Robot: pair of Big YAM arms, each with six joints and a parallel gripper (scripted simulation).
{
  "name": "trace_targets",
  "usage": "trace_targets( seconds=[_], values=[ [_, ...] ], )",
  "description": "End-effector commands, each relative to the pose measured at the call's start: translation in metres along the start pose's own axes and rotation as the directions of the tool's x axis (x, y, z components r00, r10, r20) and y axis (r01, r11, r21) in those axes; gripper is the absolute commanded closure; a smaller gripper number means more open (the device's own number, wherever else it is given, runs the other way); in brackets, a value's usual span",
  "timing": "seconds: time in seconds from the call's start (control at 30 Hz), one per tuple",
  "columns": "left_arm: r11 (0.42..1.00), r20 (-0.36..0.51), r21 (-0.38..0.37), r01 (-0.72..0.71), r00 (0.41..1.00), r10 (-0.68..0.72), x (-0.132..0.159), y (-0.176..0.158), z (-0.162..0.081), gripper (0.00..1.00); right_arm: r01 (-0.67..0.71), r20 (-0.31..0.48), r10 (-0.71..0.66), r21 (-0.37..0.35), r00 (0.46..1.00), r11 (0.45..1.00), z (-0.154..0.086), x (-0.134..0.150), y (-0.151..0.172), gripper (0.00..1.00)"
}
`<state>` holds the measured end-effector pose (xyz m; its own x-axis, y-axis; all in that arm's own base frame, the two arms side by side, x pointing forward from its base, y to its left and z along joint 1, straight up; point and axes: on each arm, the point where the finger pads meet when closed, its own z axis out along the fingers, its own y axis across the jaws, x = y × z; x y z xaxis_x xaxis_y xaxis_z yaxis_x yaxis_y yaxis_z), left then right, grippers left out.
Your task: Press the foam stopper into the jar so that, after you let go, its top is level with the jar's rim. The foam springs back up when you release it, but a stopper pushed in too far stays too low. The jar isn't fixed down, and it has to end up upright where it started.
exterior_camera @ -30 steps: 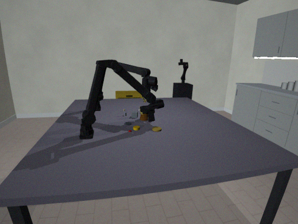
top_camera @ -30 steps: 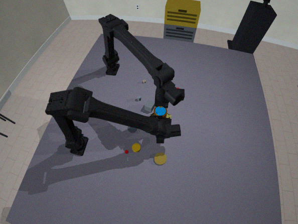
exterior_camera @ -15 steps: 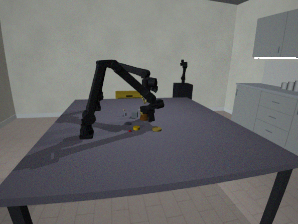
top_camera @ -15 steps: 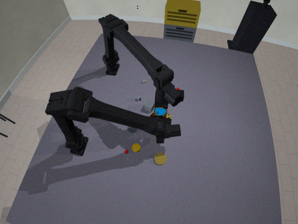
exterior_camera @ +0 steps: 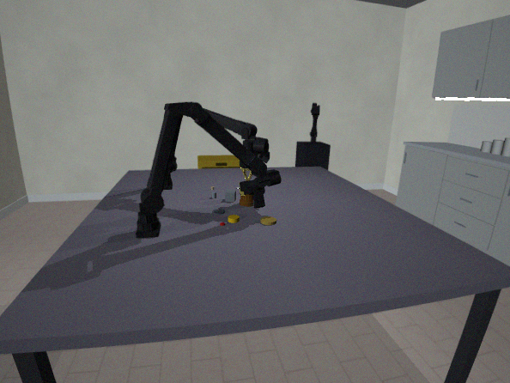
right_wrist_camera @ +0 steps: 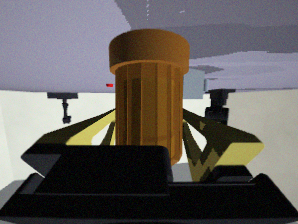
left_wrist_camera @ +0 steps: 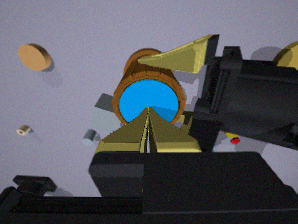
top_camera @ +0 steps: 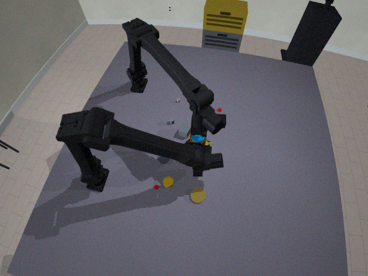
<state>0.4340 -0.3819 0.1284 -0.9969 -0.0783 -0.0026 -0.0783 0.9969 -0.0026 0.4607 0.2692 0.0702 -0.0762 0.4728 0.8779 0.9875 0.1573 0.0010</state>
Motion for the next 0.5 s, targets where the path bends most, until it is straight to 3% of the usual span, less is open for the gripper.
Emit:
trace_targets(
  seconds=[0.0,0.27,0.47],
  values=[
    [1.0,0.0,-0.004,0.014,1.0,-0.014,-0.01,-0.004,0.014,1.0,0.002,0.006,-0.003,0.005,1.0,1.0,-0.001,0.002,-0.006,0.36],
    [0.999,-0.028,-0.033,0.013,1.0,-0.014,0.0,0.006,0.031,1.0,0.002,0.006,-0.003,0.005,1.0,1.0,-0.001,0.002,-0.006,0.36],
    [1.0,-0.023,-0.028,0.013,1.0,-0.014,-0.001,0.004,0.03,1.0,0.002,0.006,-0.003,0.005,1.0,1.0,-0.001,0.002,-0.006,0.36]
  ],
)
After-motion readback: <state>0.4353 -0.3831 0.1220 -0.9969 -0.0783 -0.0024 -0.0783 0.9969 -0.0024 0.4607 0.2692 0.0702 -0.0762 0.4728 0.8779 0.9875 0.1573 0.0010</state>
